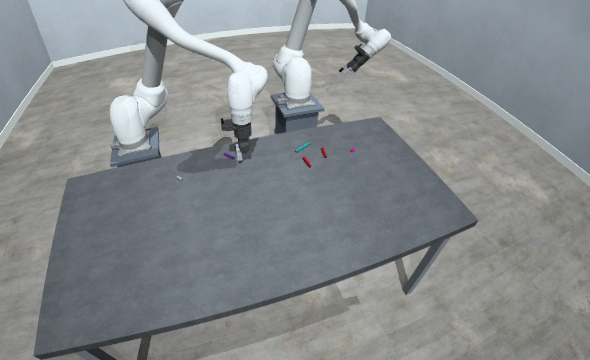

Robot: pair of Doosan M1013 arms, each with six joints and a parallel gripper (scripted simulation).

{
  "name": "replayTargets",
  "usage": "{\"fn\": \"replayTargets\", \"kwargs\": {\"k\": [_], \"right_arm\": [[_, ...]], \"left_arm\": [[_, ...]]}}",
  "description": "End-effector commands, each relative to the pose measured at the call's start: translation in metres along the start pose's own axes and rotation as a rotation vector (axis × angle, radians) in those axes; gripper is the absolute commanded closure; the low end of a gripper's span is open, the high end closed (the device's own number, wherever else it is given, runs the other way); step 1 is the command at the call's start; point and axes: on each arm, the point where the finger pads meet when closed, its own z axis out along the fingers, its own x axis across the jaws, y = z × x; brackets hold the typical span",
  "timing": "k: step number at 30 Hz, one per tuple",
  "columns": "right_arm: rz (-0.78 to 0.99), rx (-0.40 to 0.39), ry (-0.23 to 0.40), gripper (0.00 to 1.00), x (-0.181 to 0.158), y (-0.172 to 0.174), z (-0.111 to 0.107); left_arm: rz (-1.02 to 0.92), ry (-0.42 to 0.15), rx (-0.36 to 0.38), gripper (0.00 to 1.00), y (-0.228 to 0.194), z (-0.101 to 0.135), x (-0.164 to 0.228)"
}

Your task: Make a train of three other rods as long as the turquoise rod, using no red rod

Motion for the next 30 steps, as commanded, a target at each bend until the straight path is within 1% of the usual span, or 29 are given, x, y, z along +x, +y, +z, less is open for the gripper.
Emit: {"fn": "replayTargets", "kwargs": {"k": [1, 10, 30], "right_arm": [[0.001, 0.001, -0.003, 0.46, 0.0020, 0.0007, 0.0055], [0.001, 0.000, -0.003, 0.46, 0.0019, 0.0009, 0.0101], [0.000, 0.000, -0.003, 0.46, 0.0021, 0.0009, 0.0108]], "left_arm": [[-0.002, -0.001, -0.003, 0.00, -0.0018, 0.0016, 0.0025], [-0.002, -0.001, -0.003, 0.00, -0.0018, 0.0016, 0.0025], [-0.002, -0.001, -0.003, 0.00, -0.0018, 0.0016, 0.0025]]}}
